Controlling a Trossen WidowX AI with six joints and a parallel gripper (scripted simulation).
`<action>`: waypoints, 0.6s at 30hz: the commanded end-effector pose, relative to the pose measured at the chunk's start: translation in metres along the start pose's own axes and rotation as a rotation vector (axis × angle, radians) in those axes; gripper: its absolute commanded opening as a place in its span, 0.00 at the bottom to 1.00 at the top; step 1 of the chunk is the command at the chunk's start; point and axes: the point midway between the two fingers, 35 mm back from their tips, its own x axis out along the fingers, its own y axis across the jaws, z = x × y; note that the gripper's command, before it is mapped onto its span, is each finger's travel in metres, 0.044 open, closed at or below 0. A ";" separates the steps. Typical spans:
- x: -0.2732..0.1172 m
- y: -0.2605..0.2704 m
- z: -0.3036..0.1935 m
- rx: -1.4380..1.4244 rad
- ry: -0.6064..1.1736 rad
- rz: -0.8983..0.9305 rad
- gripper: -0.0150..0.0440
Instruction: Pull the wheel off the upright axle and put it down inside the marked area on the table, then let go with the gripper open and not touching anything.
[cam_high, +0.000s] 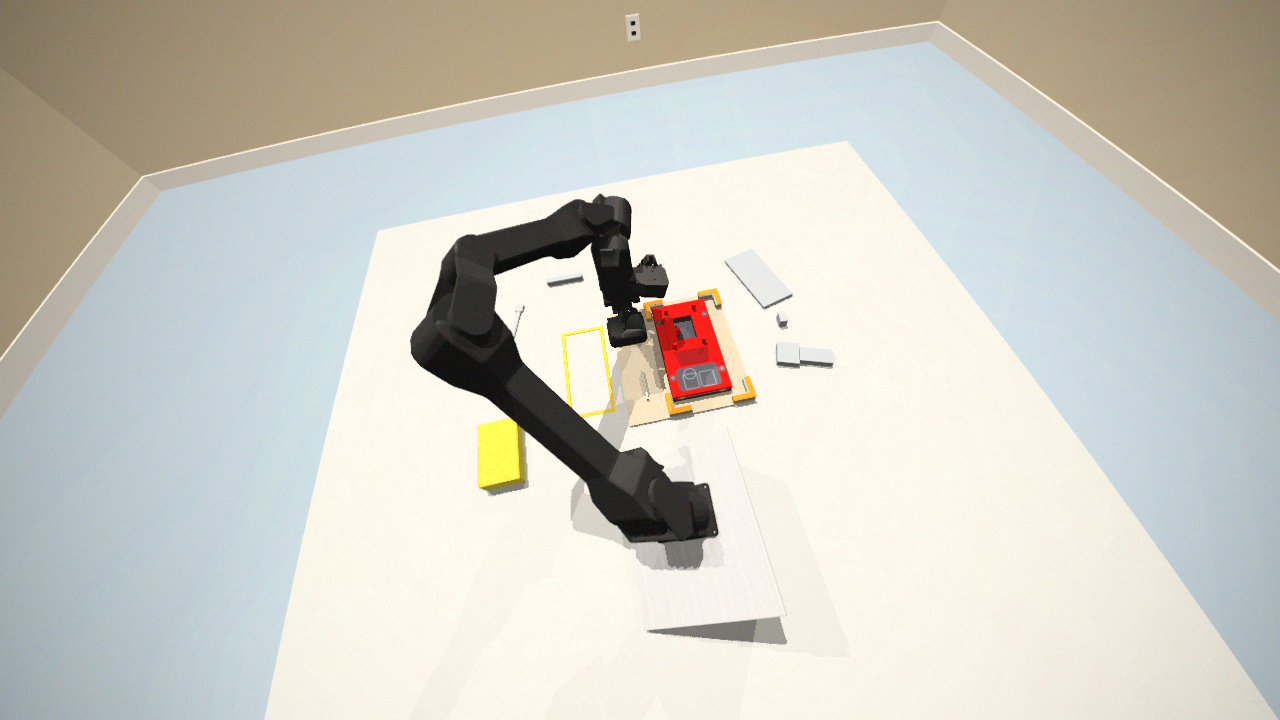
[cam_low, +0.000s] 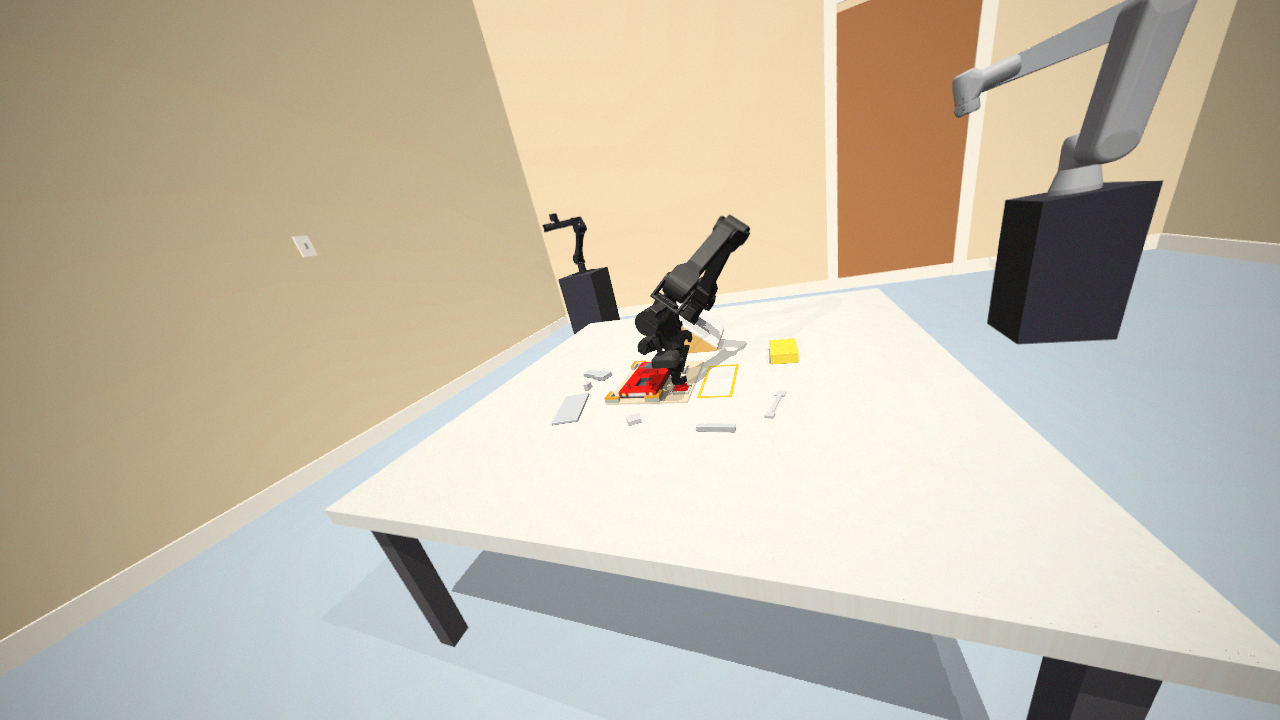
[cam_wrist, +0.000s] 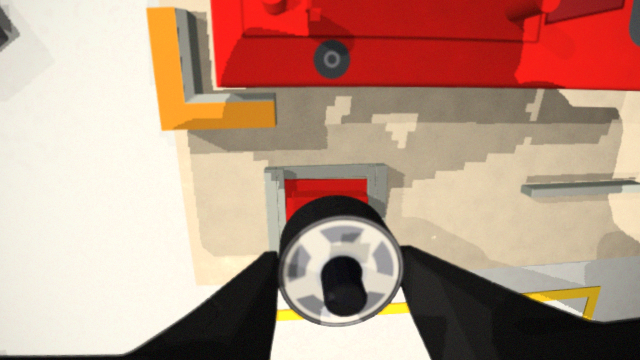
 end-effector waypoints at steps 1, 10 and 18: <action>-0.001 0.000 0.000 -0.004 0.000 0.000 0.39; -0.003 0.000 0.000 -0.003 0.000 0.000 0.25; -0.006 0.000 0.000 -0.003 0.000 0.001 0.25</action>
